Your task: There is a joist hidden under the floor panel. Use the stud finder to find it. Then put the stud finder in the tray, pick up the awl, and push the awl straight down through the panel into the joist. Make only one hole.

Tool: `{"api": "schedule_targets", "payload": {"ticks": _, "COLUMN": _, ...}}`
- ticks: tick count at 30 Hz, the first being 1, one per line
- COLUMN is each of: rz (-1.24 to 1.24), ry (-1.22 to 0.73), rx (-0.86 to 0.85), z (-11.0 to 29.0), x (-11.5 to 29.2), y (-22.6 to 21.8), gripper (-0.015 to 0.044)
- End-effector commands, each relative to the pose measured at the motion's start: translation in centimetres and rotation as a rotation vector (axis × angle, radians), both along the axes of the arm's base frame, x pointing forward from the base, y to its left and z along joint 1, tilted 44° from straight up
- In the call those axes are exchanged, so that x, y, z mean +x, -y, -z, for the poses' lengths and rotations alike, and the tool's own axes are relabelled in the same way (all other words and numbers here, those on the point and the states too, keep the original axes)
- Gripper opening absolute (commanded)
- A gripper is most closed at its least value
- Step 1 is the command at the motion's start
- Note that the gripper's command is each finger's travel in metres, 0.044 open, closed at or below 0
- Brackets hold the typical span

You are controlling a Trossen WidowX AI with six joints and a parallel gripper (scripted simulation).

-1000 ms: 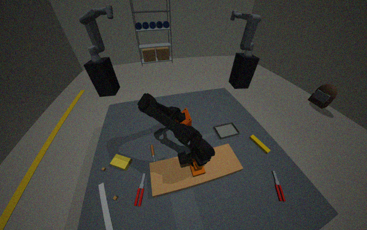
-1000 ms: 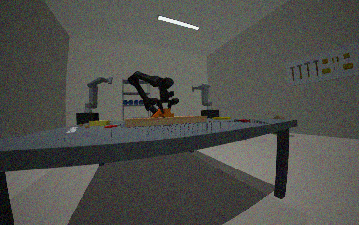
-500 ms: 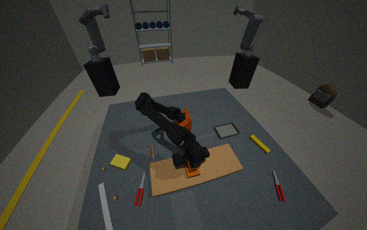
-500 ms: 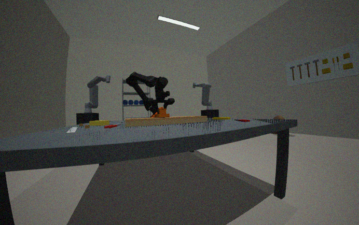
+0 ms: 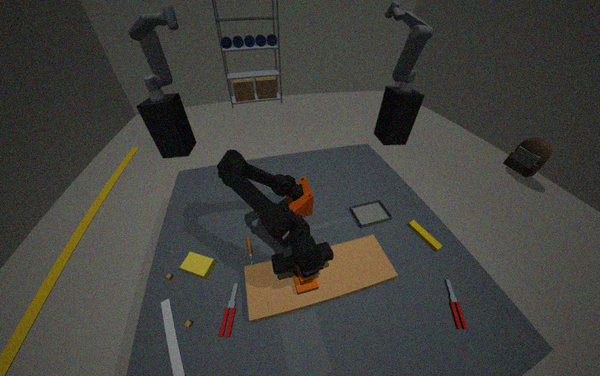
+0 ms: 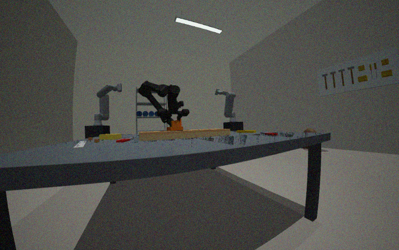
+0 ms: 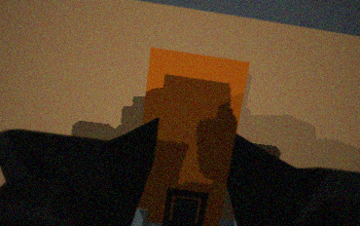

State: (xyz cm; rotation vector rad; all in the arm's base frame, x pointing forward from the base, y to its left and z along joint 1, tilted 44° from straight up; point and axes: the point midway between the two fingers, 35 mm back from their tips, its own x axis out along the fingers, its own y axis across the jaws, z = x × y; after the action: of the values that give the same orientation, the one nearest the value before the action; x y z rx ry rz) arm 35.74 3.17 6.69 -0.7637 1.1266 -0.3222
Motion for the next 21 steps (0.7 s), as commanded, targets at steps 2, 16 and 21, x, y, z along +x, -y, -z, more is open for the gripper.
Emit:
{"api": "schedule_targets", "payload": {"ticks": 2, "rz": 0.005, "ry": 0.002, "rx": -0.009, "z": -0.8, "x": 0.1, "y": 1.0, "gripper": 0.0000}}
{"api": "schedule_targets", "payload": {"ticks": 16, "rz": 0.005, "ry": 0.002, "rx": -0.010, "z": -2.9, "x": 0.5, "y": 3.0, "gripper": 0.0000}}
{"api": "schedule_targets", "payload": {"ticks": 21, "rz": 0.005, "ry": 0.003, "rx": -0.010, "z": -3.6, "x": 0.7, "y": 3.7, "gripper": 0.0000}}
